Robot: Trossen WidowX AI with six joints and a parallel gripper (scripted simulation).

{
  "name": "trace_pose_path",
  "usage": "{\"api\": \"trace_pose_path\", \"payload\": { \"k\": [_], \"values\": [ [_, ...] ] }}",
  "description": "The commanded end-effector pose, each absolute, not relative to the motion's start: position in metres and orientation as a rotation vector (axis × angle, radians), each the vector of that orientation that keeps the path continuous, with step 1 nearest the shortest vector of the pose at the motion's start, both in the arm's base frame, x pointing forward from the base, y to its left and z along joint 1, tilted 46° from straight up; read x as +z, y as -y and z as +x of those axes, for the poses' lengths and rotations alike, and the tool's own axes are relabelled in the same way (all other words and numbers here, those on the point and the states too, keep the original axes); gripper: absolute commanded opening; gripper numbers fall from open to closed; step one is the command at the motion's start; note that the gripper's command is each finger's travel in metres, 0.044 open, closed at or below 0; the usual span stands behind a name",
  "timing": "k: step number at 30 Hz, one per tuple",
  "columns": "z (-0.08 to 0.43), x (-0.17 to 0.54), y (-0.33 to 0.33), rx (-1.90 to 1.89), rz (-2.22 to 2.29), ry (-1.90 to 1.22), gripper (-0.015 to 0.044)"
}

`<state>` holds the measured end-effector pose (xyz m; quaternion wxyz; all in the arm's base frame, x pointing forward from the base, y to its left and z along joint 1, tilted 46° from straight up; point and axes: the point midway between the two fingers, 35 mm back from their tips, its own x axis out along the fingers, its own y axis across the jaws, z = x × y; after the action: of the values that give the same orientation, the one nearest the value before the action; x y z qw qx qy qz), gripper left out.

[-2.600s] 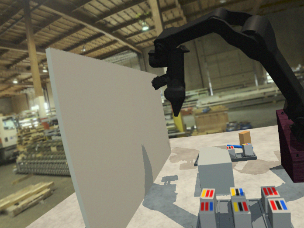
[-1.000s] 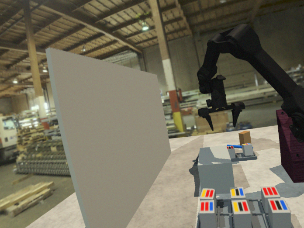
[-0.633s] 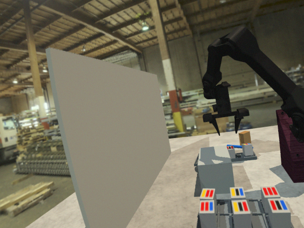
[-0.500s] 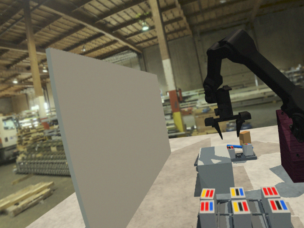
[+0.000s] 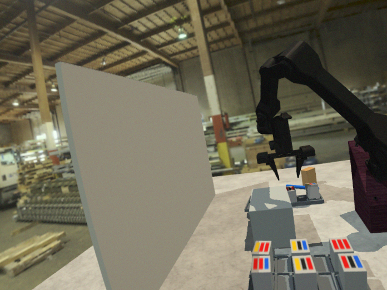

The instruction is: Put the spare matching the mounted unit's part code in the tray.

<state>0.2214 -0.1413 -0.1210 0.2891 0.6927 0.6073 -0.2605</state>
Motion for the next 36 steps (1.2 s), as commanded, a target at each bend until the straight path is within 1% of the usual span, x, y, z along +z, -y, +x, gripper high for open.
{"api": "trace_pose_path", "payload": {
  "k": [1,36],
  "values": [
    [0.222,-0.125,0.136,-0.697,1.859,-1.62,0.03],
    [0.229,-0.165,0.095,-0.693,1.861,-1.622,0.03]
  ]
}}
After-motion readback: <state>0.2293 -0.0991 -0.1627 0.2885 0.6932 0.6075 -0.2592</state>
